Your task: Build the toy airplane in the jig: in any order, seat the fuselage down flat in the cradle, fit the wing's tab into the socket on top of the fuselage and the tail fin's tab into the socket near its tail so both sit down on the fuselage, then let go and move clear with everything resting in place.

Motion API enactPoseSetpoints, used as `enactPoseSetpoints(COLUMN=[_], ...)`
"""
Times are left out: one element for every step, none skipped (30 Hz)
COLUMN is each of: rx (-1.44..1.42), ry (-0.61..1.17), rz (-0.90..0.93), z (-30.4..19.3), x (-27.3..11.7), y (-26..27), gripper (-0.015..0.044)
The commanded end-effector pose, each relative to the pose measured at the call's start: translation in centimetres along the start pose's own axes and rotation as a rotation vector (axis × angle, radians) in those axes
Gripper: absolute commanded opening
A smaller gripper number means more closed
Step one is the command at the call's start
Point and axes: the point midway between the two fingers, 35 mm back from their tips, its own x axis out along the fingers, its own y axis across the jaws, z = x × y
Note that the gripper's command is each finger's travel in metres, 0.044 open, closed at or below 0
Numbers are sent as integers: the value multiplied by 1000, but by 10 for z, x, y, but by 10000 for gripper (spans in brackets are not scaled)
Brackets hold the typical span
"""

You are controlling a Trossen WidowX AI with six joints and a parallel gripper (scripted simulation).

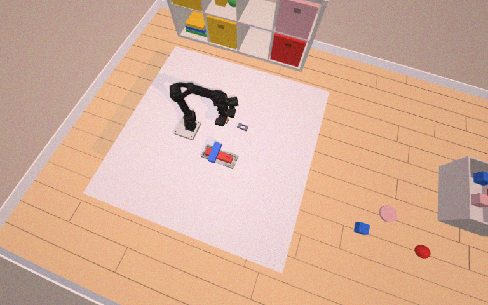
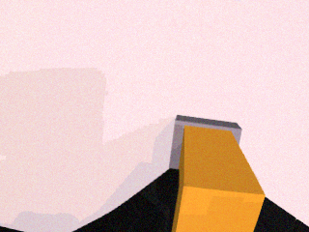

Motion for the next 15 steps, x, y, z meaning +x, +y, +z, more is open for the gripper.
enactPoseSetpoints(rx=[8,7,6,5,4,4,3,2,1,1,0,-1,-2,-3,-3], ry=[-15,-13,-11,-9,-7,-5,-3,-2,0,2,4,6,8,10,12], rz=[10,9,8,6,5,4,3,2,0,-1,-2,-3,-4,-6,-7], z=[5,6,6,6,7,7,7,7,7,7,7,7,7,7,7], x=[-11,-14,-17,-20,-23,-26,-29,-32,-35,-38,-41,-44,-47,-50,-53], y=[3,3,4,4,4,4,4,4,4,4,4,4,4,4,4], gripper=[0,0,0,0,0,0,0,0,0,0,0,0,0,0,0])
